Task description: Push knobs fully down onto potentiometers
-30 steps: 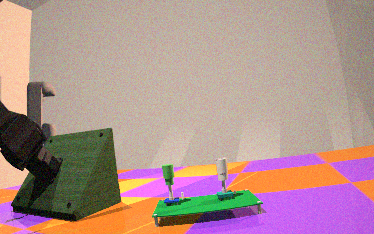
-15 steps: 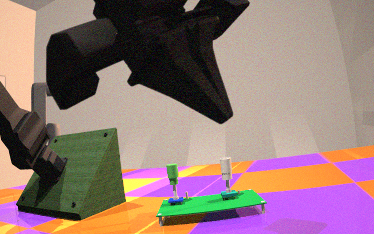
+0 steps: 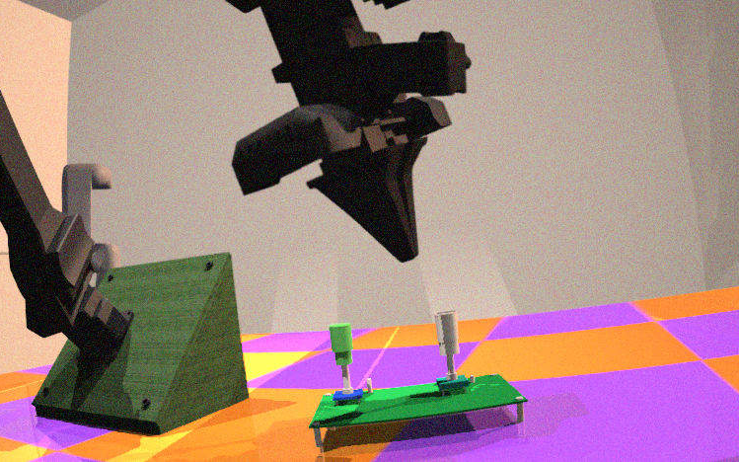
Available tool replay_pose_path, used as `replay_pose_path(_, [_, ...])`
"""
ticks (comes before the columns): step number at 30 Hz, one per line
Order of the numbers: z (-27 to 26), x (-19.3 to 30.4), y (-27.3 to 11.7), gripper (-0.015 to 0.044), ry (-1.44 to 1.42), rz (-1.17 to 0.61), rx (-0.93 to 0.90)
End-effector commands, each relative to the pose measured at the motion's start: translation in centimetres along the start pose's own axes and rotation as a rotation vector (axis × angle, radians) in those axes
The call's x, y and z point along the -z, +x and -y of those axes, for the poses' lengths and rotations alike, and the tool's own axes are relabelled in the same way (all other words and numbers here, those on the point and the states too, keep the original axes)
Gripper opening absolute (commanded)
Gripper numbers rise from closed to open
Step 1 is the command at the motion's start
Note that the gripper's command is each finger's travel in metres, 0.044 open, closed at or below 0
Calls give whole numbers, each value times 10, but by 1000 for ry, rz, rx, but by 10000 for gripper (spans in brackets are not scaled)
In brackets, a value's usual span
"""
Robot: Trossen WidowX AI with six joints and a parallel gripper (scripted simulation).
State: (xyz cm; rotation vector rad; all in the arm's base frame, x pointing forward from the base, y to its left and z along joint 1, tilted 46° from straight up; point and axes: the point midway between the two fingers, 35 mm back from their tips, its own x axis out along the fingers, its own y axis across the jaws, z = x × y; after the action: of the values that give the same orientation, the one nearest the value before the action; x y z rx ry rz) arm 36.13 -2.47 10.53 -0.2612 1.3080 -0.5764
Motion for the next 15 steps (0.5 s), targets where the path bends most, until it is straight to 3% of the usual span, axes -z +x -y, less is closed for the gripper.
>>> replay_pose_path(1, [-24, 30, 5, 0, -134, -82, 58])
replay_pose_path(15, [-60, 91, 2, 0, -454, -216, 224])
